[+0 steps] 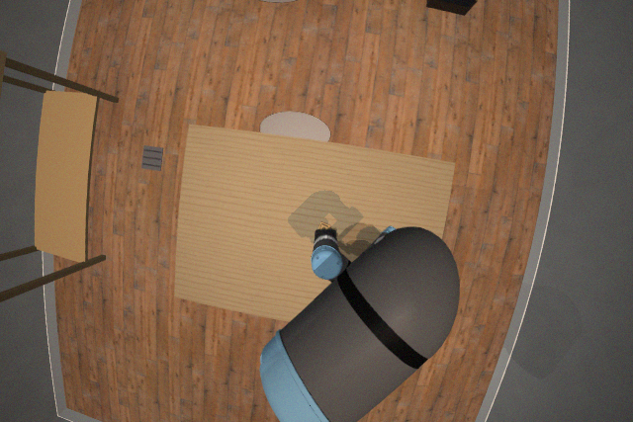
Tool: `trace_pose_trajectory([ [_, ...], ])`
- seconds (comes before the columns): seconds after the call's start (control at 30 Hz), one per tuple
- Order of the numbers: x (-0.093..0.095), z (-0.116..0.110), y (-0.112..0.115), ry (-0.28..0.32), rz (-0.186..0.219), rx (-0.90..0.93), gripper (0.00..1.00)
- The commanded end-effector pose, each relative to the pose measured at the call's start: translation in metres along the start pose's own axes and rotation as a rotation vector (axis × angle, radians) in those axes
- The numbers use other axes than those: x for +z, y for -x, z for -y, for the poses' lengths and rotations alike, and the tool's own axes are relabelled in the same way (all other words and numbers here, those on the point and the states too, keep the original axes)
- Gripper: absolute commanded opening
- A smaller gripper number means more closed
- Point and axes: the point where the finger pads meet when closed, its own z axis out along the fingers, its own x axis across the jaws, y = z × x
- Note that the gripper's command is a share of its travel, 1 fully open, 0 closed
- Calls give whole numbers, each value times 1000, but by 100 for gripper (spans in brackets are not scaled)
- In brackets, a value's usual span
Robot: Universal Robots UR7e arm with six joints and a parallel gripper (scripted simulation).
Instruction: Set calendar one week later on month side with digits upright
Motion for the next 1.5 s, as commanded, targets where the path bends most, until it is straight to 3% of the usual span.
trace_pose_trajectory([
  [0.0, 2, 1, 1, 3, -2, -161, 100],
  [1.47, 18, 0, 13, 3, -1, -1240, 100],
])
